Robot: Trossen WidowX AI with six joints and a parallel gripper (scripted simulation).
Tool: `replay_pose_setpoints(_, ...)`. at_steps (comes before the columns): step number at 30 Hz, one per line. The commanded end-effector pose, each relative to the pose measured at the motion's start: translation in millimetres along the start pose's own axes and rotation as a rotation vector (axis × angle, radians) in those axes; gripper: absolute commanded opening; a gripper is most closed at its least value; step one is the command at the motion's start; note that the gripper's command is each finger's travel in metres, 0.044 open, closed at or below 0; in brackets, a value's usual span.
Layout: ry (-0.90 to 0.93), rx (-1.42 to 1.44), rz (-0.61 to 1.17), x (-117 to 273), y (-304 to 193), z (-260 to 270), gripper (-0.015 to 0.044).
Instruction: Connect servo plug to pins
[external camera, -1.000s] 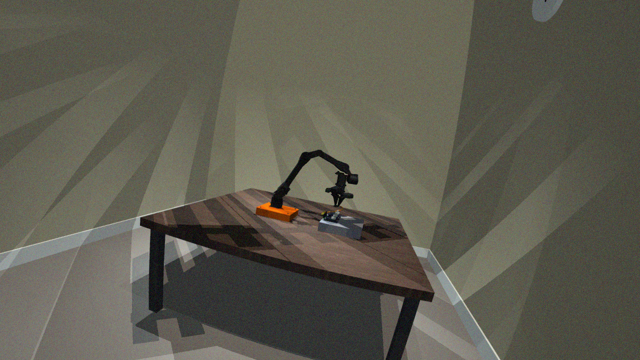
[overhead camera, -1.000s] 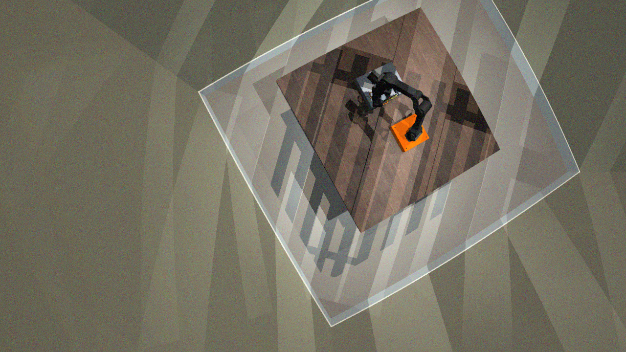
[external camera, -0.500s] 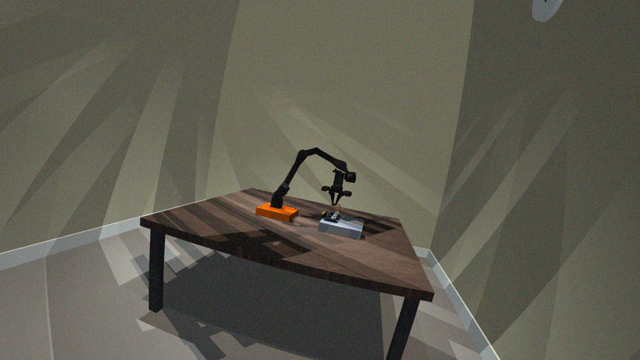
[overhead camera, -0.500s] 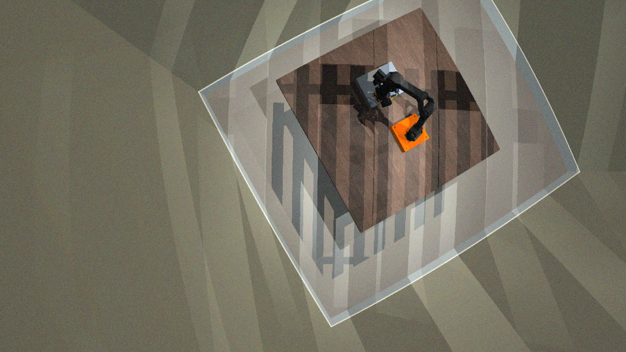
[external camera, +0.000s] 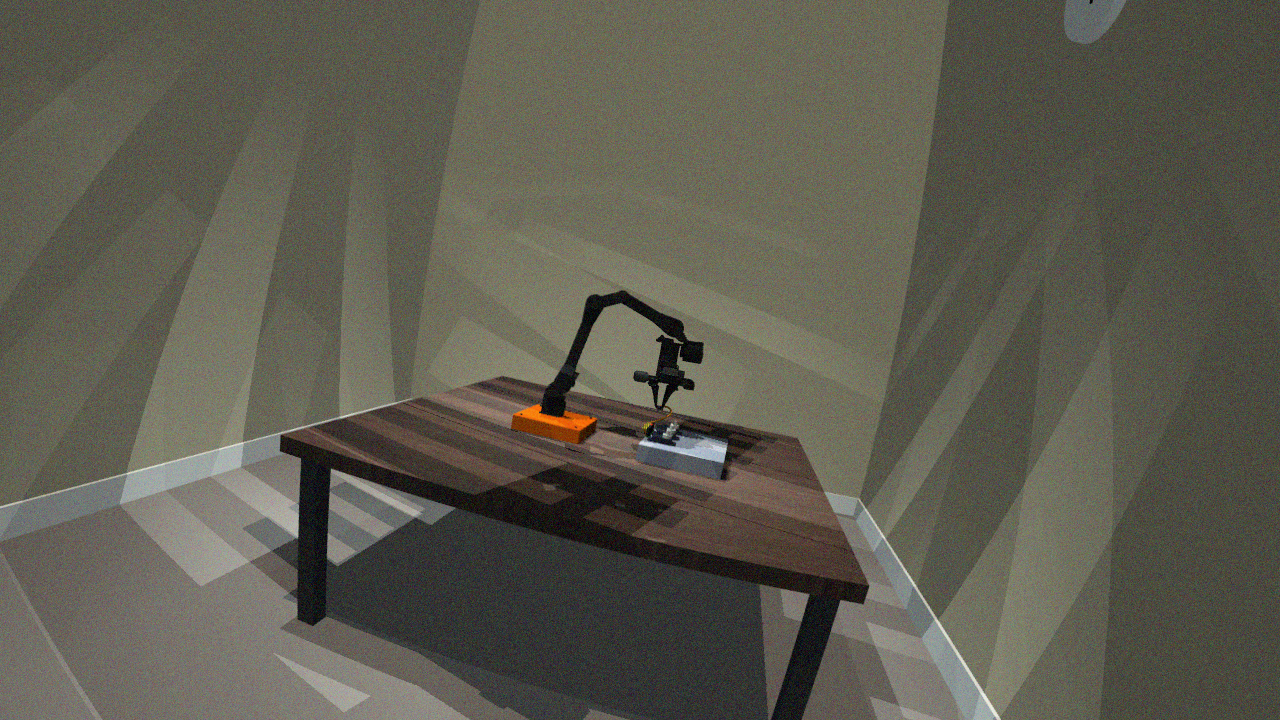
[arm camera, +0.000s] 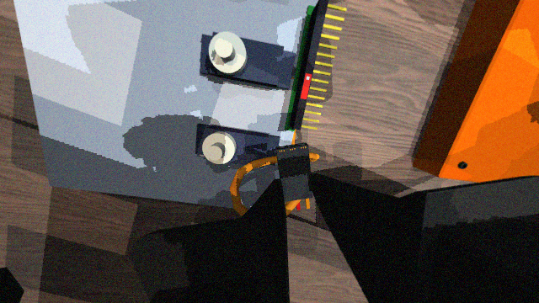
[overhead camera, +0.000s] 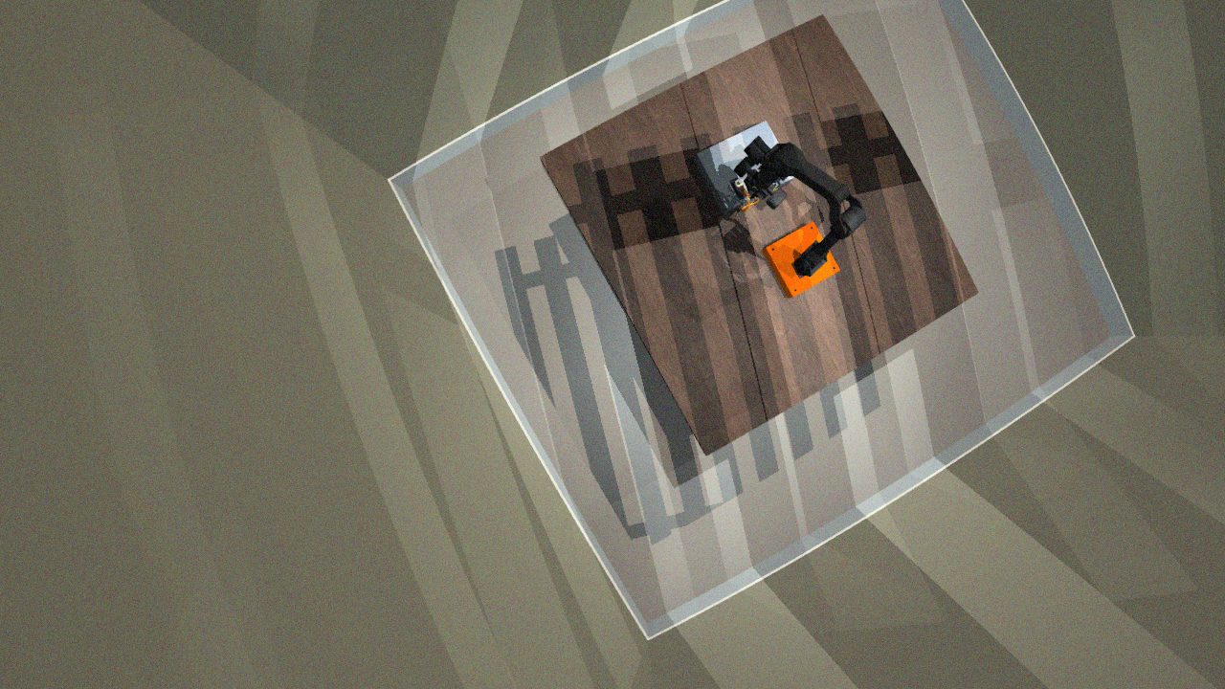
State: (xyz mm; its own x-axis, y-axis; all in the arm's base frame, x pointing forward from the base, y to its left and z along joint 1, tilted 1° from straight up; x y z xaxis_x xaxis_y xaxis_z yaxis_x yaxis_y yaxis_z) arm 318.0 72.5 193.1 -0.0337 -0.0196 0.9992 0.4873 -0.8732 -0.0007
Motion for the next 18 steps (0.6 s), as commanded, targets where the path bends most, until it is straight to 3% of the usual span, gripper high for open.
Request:
replay_pose_setpoints(1,0.002,0.113,0.004,0,2,-10,0.0000)
replay_pose_setpoints(18,-0.001,0.631,0.004,-2,9,-54,0.0000)
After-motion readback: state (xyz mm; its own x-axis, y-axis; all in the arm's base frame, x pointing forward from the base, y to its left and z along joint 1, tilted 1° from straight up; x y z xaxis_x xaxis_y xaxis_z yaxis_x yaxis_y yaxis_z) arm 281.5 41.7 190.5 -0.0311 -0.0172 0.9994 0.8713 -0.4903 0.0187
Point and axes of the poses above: the point midway between the two fingers, 35 mm back from their tips, its own x axis back along the fingers, its own z axis across the jaws, y = z × x, the point moved 7 cm from there along x, back along the fingers, and after that the axes turned 13 degrees about x, right-handed, at the moved point
